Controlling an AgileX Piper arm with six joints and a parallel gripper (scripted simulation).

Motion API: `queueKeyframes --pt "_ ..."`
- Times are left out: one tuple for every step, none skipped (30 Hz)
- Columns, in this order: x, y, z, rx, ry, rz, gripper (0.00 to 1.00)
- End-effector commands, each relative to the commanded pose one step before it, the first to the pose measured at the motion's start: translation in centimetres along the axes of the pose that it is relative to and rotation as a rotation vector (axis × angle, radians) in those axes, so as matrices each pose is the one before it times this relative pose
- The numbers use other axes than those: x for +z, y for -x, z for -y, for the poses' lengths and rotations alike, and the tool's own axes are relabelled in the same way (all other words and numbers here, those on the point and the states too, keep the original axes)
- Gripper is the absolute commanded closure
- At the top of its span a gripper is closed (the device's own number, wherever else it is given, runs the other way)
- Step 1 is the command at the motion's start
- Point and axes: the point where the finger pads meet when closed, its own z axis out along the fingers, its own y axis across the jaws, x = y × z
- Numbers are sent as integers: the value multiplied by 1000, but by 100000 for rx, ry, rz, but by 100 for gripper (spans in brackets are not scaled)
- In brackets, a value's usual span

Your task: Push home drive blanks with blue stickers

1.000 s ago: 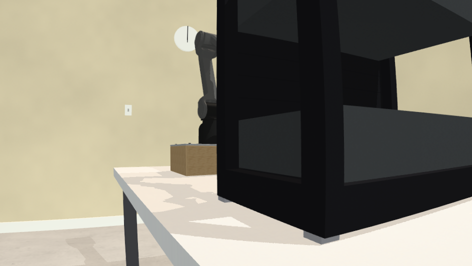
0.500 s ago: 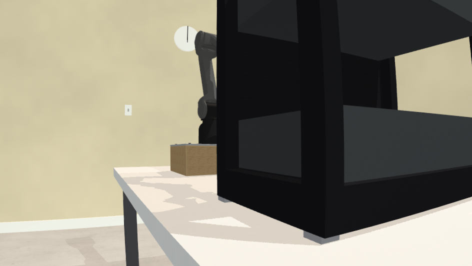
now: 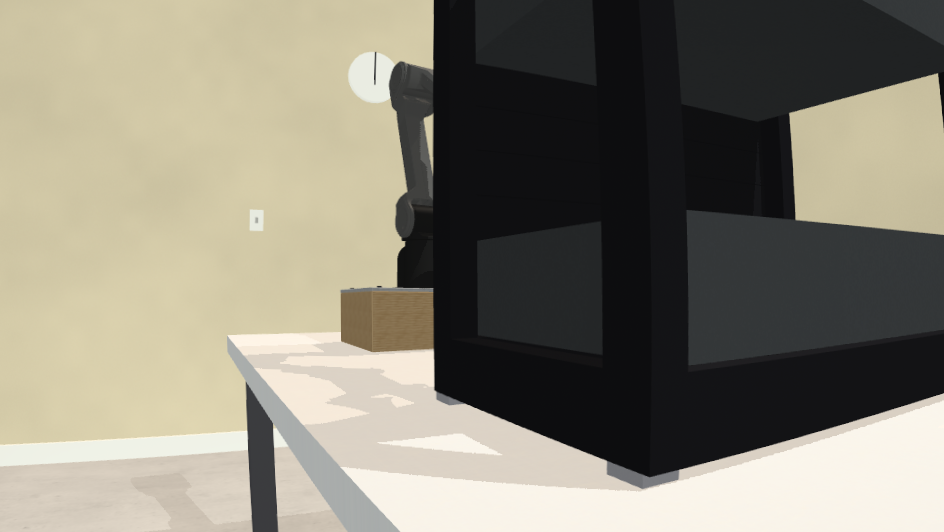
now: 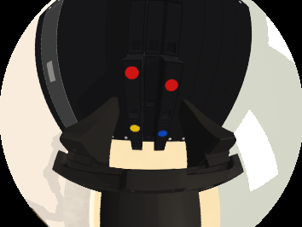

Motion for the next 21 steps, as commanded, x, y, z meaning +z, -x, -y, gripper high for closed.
queueKeyframes --pt "82 24 82 -26 -228 -3 0" --pt "0 0 0 0 0 0 0" --pt "0 0 0 0 0 0 0" --pt "0 0 0 0 0 0 0" --pt "0 0 0 0 0 0 0" --pt "0 0 0 0 0 0 0" --pt "0 0 0 0 0 0 0" --pt "0 0 0 0 0 0 0" --pt "0 0 0 0 0 0 0" --pt "0 0 0 0 0 0 0" --pt "0 0 0 0 0 0 0" --pt "0 0 0 0 0 0 0" --pt "0 0 0 0 0 0 0" --pt "0 0 0 0 0 0 0" --pt "0 0 0 0 0 0 0" --pt "0 -1 0 0 0 0 0" --pt "0 -9 0 0 -1 0 0" --pt "-1 -22 1 0 -2 0 0" --pt "-2 -41 1 0 -3 1 0" --pt "-3 -65 1 1 -4 1 0" --pt "-5 -92 1 0 -2 1 0"
